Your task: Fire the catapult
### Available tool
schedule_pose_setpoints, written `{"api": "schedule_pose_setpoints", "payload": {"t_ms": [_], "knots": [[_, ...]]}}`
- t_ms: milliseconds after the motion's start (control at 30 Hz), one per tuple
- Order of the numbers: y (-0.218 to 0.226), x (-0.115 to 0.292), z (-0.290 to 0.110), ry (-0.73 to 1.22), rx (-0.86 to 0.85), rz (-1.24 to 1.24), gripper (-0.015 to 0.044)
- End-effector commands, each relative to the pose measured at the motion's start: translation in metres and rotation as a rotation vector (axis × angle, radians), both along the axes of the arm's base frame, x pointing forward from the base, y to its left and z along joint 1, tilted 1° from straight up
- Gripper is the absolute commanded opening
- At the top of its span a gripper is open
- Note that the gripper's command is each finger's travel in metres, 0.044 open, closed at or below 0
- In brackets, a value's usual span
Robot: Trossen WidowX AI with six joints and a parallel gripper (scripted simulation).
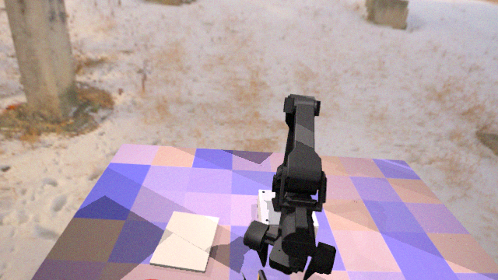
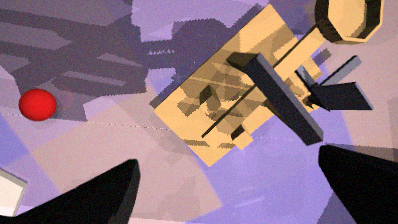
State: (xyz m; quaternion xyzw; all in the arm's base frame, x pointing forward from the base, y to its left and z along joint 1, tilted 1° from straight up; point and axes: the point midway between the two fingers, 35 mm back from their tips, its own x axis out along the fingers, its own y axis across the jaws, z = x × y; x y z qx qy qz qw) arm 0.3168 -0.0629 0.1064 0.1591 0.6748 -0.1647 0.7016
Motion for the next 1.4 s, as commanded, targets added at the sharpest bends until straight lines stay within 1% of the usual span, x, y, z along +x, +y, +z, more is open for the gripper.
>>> {"api": "schedule_pose_setpoints", "payload": {"t_ms": [0, 1367], "knots": [[0.0004, -0.0008, 0.0003, 0.004, -0.004, 0.118, 0.0440], [0.0021, -0.0030, 0.0044, 0.028, -0.050, 1.535, 0.0440]]}}
